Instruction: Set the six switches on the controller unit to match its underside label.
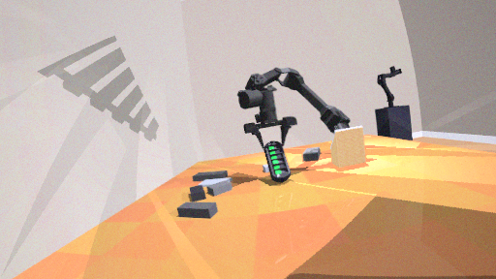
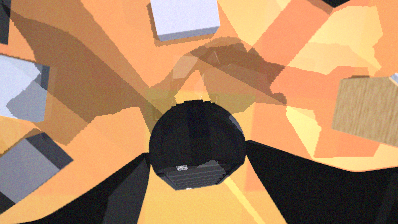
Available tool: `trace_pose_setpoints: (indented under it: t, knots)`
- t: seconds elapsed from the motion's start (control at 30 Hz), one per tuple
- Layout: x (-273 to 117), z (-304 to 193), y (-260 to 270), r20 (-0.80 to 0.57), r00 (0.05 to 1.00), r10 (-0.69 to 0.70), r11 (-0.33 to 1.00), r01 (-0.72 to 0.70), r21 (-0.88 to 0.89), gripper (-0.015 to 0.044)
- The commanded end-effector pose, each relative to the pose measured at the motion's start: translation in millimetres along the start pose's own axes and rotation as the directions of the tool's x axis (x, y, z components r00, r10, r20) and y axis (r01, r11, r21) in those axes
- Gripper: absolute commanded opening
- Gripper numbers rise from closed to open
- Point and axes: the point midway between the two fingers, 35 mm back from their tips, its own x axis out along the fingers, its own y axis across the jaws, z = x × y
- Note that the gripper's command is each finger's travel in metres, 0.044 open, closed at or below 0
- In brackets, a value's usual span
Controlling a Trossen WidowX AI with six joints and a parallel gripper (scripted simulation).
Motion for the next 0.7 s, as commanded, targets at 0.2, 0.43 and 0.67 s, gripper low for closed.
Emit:
trace_pose_setpoints:
  t: [0.2,0.43,0.67]
  knots:
    - [-5,-8,1,0.018,1.000,0.004,1.000,-0.004,-0.002,0.0335]
    - [-7,-13,1,0.029,1.000,0.004,1.000,-0.004,-0.002,0.0335]
    - [-8,-18,1,0.040,0.999,0.004,1.000,-0.004,-0.002,0.0336]
